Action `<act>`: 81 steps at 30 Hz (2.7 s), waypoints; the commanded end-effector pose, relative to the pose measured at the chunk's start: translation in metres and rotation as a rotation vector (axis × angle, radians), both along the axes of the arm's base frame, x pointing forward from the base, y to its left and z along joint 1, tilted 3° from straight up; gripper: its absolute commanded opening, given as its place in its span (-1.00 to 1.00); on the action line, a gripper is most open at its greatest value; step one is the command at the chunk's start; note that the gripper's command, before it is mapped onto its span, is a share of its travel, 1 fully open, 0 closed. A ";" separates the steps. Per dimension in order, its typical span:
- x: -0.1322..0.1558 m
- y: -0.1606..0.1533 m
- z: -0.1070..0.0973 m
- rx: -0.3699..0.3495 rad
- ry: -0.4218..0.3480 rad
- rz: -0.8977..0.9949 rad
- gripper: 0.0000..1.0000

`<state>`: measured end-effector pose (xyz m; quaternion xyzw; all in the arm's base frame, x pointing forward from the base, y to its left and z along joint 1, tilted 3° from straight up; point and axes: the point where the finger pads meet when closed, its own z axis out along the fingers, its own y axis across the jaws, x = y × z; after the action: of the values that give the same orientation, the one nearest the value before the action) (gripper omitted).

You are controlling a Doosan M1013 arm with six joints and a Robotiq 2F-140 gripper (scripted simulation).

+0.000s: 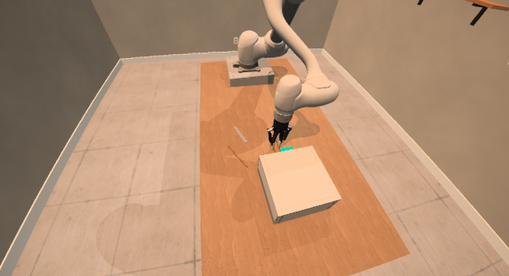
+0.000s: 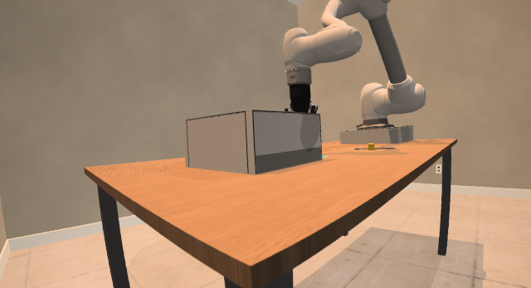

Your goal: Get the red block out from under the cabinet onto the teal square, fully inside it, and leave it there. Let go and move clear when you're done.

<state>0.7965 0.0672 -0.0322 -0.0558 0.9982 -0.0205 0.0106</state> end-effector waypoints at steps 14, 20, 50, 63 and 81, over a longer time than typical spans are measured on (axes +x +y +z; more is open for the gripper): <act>-0.013 -0.001 0.000 0.000 0.000 0.000 -1.00; -0.023 -0.002 0.000 0.000 0.000 0.000 -1.00; -0.088 -0.010 -0.002 0.000 0.000 0.000 -1.00; -0.122 -0.014 -0.002 0.000 0.000 0.000 -1.00; -0.168 -0.019 -0.003 0.000 0.000 0.001 -1.00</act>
<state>0.6325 0.0488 -0.0353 -0.0560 0.9982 -0.0205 0.0106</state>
